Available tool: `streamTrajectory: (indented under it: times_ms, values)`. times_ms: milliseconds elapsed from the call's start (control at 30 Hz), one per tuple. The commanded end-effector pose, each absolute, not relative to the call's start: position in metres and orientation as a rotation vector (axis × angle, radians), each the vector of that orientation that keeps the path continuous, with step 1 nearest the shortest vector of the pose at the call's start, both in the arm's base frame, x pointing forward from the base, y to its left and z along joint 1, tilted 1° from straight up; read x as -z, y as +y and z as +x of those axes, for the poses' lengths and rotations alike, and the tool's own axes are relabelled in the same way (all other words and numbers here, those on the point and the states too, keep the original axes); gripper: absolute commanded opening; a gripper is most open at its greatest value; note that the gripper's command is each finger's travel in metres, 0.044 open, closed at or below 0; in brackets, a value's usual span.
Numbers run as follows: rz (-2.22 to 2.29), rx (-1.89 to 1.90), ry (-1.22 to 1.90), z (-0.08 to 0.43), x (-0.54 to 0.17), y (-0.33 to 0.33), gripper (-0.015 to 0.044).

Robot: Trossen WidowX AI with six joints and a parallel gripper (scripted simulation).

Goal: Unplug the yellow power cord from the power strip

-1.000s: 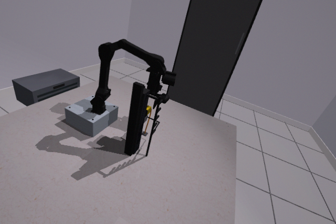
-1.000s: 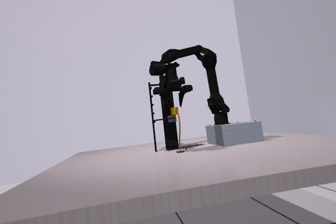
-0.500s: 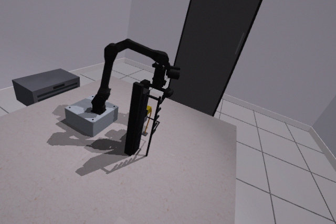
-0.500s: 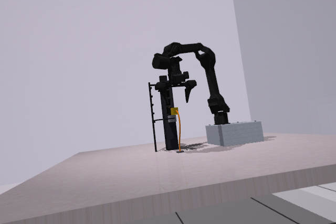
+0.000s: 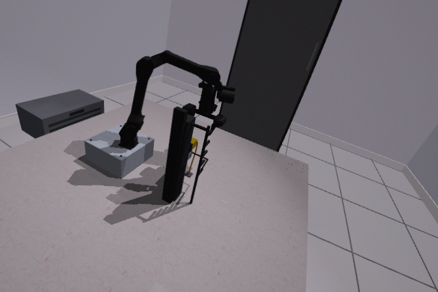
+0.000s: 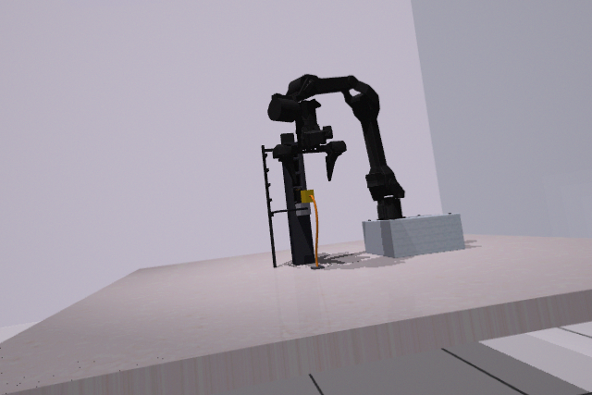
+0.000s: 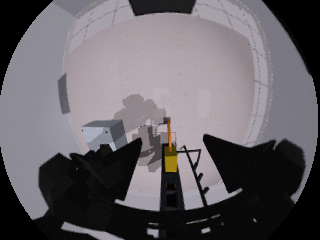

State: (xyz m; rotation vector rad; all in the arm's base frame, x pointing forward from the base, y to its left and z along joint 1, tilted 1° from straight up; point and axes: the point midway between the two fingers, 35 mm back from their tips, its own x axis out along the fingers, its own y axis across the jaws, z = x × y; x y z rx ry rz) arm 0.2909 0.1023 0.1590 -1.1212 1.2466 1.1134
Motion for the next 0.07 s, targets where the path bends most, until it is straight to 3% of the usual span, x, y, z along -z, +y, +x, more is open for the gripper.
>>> streamTrajectory:
  times_ms: [0, 33]
  values:
    - [-1.116, -1.113, 1.250, 0.2904, -0.1590, 0.1025, 0.0440]
    - [-1.116, -1.113, 1.250, 0.2904, -0.1590, 0.1025, 0.0440]
